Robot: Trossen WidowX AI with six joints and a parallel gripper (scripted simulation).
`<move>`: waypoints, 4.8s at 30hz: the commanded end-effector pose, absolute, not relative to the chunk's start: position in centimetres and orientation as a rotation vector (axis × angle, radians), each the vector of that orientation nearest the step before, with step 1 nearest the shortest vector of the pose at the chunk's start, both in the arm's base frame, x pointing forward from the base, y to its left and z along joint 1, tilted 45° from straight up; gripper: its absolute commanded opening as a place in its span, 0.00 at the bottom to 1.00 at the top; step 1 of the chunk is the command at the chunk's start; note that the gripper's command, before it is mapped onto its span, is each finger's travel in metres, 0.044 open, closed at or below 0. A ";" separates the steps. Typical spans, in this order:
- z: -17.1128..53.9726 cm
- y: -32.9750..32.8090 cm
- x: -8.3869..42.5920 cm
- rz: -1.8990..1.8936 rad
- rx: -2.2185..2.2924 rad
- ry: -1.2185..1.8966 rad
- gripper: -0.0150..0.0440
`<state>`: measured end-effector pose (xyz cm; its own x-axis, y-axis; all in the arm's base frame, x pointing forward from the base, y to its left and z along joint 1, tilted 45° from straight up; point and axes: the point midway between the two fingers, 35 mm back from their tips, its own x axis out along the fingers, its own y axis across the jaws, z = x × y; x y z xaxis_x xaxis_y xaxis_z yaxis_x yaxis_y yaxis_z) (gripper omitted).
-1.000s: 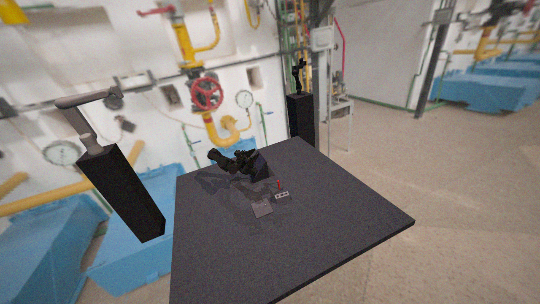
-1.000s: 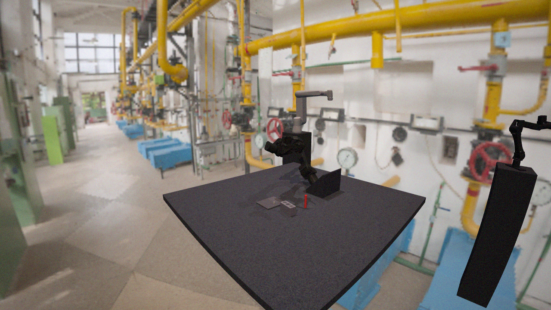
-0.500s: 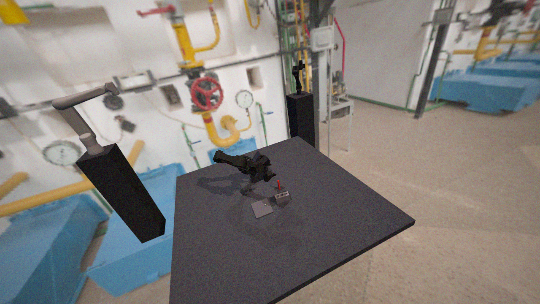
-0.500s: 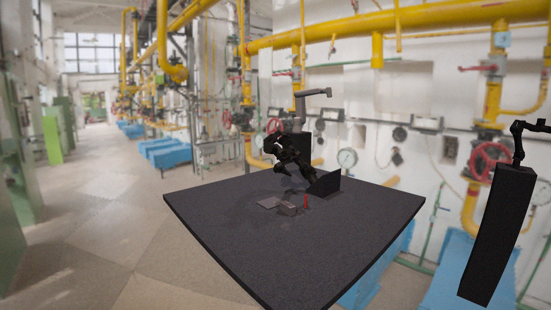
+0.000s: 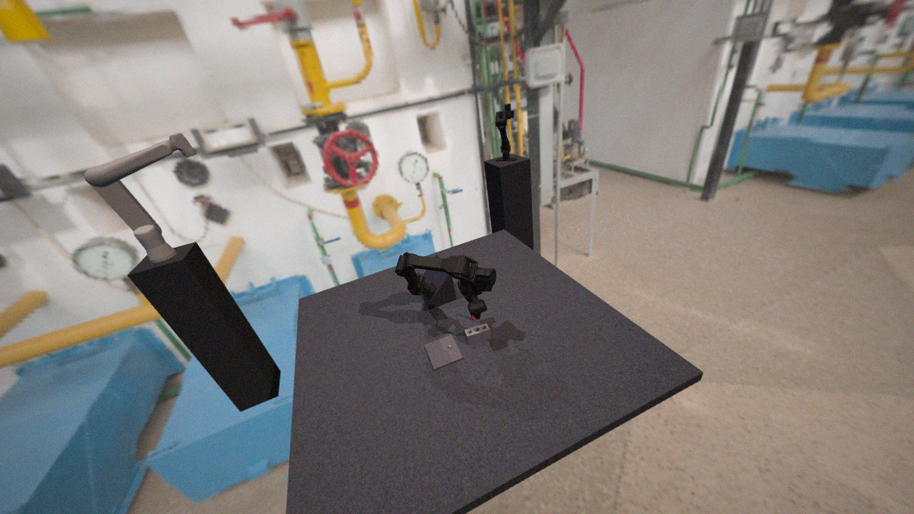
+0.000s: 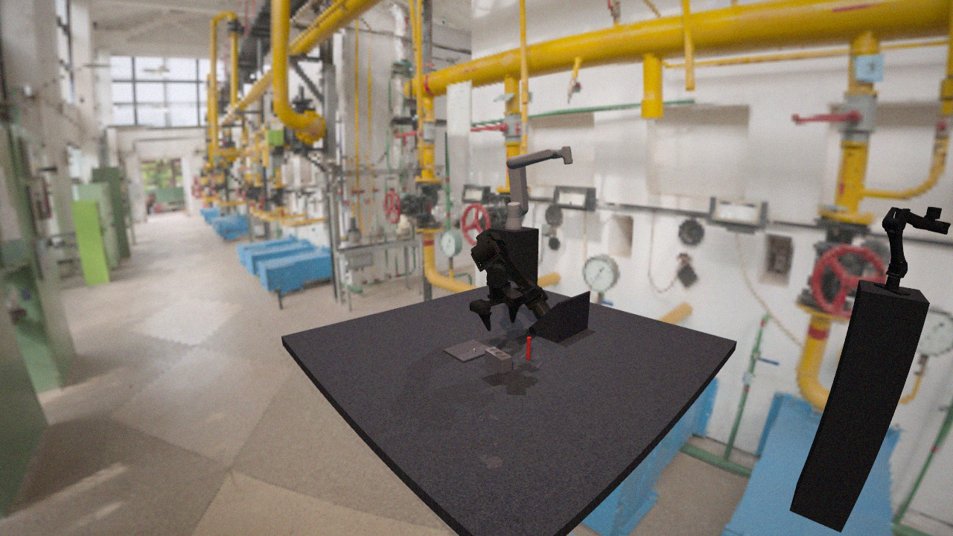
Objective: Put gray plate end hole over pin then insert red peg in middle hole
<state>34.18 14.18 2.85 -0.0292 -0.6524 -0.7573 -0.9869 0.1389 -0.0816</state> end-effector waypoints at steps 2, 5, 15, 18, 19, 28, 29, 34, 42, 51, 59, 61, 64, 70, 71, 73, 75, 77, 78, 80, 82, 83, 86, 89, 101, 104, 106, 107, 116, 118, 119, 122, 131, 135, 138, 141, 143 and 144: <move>3.4 13.9 34.5 0.578 -1.647 1.743 1.00; 3.5 13.9 34.4 0.578 -1.647 1.743 1.00; -1.2 9.4 34.5 0.575 -1.648 1.744 1.00; -1.4 9.4 34.6 0.575 -1.648 1.744 1.00; -1.7 9.2 34.6 0.575 -1.648 1.744 1.00; -2.7 8.2 34.7 0.574 -1.649 1.744 1.00; -2.9 8.1 34.7 0.574 -1.649 1.743 1.00; -3.5 7.6 34.8 0.574 -1.649 1.743 1.00; -4.4 6.7 34.8 0.574 -1.649 1.743 1.00; -5.4 5.6 34.8 0.573 -1.650 1.744 1.00; -6.3 4.7 34.8 0.572 -1.650 1.744 1.00; -6.5 4.5 34.8 0.571 -1.651 1.745 1.00; -6.7 4.3 34.7 0.571 -1.651 1.745 1.00; -6.7 4.3 34.7 0.571 -1.651 1.745 0.73; -6.7 4.3 34.7 0.571 -1.651 1.745 0.69; -6.7 4.3 34.7 0.571 -1.651 1.745 0.60; -6.7 4.3 34.7 0.571 -1.651 1.745 0.51; -6.7 4.3 34.7 0.571 -1.651 1.745 0.49; -6.7 4.3 34.7 0.571 -1.651 1.745 0.48; -6.7 4.3 34.7 0.571 -1.651 1.745 0.45; -6.7 4.3 34.7 0.571 -1.651 1.745 0.43; -6.7 4.3 34.7 0.571 -1.651 1.745 0.39; -6.4 4.7 34.8 0.572 -1.650 1.744 0.25; -5.8 5.4 34.9 0.574 -1.650 1.743 0.25; -3.3 8.1 35.1 0.579 -1.647 1.740 0.25; -2.6 8.8 35.0 0.579 -1.647 1.739 0.25; -2.1 9.2 35.0 0.580 -1.647 1.739 0.25; -1.9 9.4 35.0 0.580 -1.647 1.739 0.25; 0.2 11.4 34.6 0.581 -1.646 1.740 0.25; 0.7 11.8 34.5 0.580 -1.646 1.741 0.25; 0.9 12.0 34.4 0.580 -1.646 1.741 0.25; 1.7 12.6 34.2 0.580 -1.646 1.742 0.25; 3.1 13.6 33.8 0.580 -1.648 1.743 0.25; 3.4 12.6 34.1 0.607 -1.662 1.740 0.25; 3.7 11.7 34.4 0.630 -1.676 1.737 0.25; 3.9 10.8 34.7 0.653 -1.689 1.734 0.25; 4.1 10.2 34.8 0.668 -1.698 1.732 0.25; 4.2 9.8 34.9 0.675 -1.703 1.732 0.25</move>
